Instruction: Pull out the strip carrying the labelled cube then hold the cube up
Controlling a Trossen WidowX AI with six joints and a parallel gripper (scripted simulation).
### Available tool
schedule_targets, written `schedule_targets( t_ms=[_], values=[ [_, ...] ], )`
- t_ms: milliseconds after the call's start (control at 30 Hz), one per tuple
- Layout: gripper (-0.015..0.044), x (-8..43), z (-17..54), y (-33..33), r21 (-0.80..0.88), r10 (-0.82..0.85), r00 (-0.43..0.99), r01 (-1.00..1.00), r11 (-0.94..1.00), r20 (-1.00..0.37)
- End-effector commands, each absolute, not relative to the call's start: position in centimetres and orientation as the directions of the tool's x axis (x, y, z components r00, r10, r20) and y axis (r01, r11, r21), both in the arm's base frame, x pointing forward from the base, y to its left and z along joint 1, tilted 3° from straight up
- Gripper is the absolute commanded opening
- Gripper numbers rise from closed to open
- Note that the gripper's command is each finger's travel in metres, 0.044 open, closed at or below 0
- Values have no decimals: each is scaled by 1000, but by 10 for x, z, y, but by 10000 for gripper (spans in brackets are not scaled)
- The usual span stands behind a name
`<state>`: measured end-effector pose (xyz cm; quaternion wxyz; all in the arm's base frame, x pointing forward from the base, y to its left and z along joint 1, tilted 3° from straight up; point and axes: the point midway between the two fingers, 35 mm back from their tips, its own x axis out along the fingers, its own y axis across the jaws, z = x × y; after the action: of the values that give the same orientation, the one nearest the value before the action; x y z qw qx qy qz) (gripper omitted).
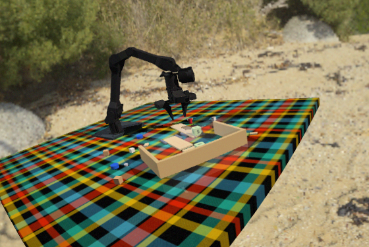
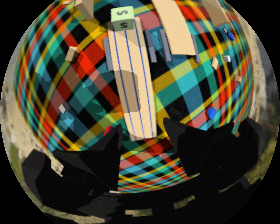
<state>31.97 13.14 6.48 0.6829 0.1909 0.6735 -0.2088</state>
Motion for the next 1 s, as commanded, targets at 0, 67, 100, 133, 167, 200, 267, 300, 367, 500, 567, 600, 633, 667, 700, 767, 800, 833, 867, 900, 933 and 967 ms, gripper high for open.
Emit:
schedule_targets(
  t_ms=[0, 67, 100, 133, 167, 200, 267, 300, 367, 500, 567, 600, 633, 667, 700, 767, 800, 833, 867, 900, 933, 967],
  values=[
    [394, 333, 67, 123, -22, -30, 5, 542, 840, -1000],
    [440, 339, 68, 120, -22, -30, 6, 542, 840, -1000],
    [440, 342, 69, 119, -22, -30, 6, 542, 840, -1000],
    [440, 345, 69, 118, -22, -30, 6, 542, 840, -1000],
    [440, 347, 70, 116, -22, -31, 7, 542, 840, -1000],
    [440, 350, 70, 115, -22, -31, 7, 542, 840, -1000],
    [440, 356, 71, 112, -22, -31, 7, 542, 840, -999],
    [440, 358, 72, 111, -22, -31, 7, 542, 840, -999],
    [440, 364, 73, 108, -22, -31, 8, 542, 840, -999],
    [440, 375, 75, 102, -22, -32, 9, 542, 840, -999],
    [440, 380, 76, 99, -22, -32, 9, 542, 840, -999],
    [440, 383, 76, 98, -22, -32, 9, 542, 840, -999],
    [440, 386, 77, 97, -22, -32, 10, 542, 840, -999],
    [440, 388, 77, 95, -22, -32, 10, 542, 840, -999],
    [440, 391, 78, 94, -22, -32, 10, 542, 840, -999],
    [440, 397, 79, 91, -22, -33, 10, 542, 840, -999],
    [440, 399, 79, 89, -22, -33, 11, 542, 840, -999],
    [440, 402, 80, 88, -22, -33, 11, 542, 840, -999],
    [440, 405, 81, 86, -22, -33, 11, 543, 840, -999],
    [440, 408, 81, 85, -22, -33, 11, 543, 840, -999],
    [440, 410, 82, 84, -22, -33, 11, 543, 840, -999],
    [440, 413, 82, 82, -22, -33, 12, 543, 840, -999]
  ],
)
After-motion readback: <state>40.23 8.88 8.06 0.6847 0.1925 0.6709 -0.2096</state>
